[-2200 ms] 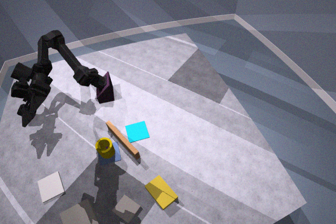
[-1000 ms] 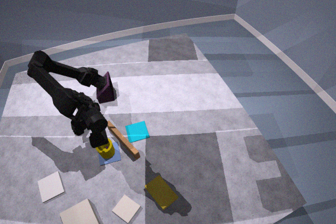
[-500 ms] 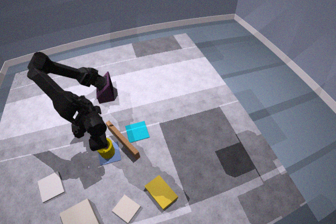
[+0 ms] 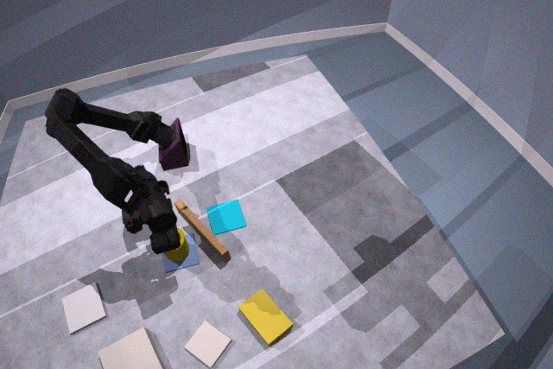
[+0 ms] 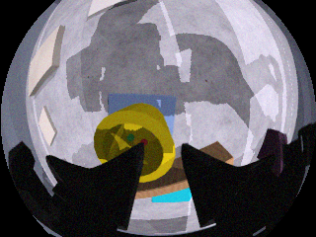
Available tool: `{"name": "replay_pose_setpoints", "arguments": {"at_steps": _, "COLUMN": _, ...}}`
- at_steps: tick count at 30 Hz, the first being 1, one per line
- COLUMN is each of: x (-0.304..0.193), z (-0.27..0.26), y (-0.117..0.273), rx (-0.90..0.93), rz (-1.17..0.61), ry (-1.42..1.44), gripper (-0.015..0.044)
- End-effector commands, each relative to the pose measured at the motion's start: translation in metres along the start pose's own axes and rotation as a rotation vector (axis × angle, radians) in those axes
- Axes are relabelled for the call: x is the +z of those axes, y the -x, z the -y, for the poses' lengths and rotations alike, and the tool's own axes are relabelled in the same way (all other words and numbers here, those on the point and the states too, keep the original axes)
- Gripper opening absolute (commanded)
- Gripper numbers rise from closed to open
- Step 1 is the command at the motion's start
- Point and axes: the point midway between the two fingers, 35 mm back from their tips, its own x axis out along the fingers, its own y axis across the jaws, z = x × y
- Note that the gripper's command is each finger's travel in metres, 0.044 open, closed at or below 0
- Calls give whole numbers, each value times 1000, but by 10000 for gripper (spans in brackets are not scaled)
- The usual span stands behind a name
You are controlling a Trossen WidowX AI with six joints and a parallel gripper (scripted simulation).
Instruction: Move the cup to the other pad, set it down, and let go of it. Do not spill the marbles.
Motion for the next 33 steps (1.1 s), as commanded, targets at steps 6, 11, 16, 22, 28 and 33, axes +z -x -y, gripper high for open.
{"name": "replay_pose_setpoints", "arguments": {"at_steps": 6, "x": -1, "z": 3, "y": -16, "rx": -7, "rz": 8, "ry": 15, "gripper": 167}}
{"name": "replay_pose_setpoints", "arguments": {"at_steps": 11, "x": -1, "z": 4, "y": -24, "rx": -7, "rz": 9, "ry": 15, "gripper": 167}}
{"name": "replay_pose_setpoints", "arguments": {"at_steps": 16, "x": -1, "z": 4, "y": -25, "rx": -7, "rz": 9, "ry": 15, "gripper": 167}}
{"name": "replay_pose_setpoints", "arguments": {"at_steps": 22, "x": 0, "z": 3, "y": -23, "rx": -4, "rz": 3, "ry": 2, "gripper": 133}}
{"name": "replay_pose_setpoints", "arguments": {"at_steps": 28, "x": 0, "z": 3, "y": -23, "rx": -4, "rz": 3, "ry": 2, "gripper": 93}}
{"name": "replay_pose_setpoints", "arguments": {"at_steps": 33, "x": 0, "z": 3, "y": -23, "rx": -4, "rz": 3, "ry": 2, "gripper": 60}}
